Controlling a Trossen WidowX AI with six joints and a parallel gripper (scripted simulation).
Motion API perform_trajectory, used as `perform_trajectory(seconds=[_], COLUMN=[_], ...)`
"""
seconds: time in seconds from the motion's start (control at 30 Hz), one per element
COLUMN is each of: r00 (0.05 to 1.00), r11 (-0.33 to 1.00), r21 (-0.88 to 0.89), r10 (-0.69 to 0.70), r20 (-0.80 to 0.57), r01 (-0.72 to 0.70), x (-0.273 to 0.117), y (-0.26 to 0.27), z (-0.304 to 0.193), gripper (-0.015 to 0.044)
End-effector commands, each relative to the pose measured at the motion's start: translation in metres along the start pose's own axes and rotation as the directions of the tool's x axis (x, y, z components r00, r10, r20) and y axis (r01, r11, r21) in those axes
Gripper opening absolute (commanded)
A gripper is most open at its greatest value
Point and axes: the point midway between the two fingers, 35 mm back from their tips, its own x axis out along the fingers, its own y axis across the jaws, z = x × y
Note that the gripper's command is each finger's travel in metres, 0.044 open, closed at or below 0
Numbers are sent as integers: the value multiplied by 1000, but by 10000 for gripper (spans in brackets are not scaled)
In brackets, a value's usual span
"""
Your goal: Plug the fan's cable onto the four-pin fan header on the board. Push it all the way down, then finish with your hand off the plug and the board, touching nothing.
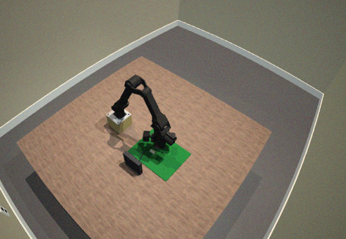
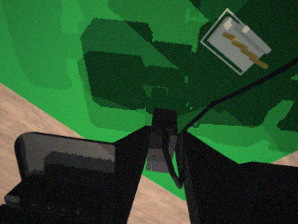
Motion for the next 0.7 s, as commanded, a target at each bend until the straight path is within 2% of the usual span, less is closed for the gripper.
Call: perform_trajectory(seconds=[0.0, 0.13, 0.2, 0.67], r00=[1000, 1000, 1000, 1000], r11=[1000, 1000, 1000, 1000], r21=[0, 0, 0, 2], r10=[0, 0, 0, 0], r20=[0, 0, 0, -2], r01=[0, 0, 0, 0], x=[0, 0, -2, -44], y=[0, 0, 0, 3], z=[0, 0, 0, -9], gripper=[76, 50, 0, 0])
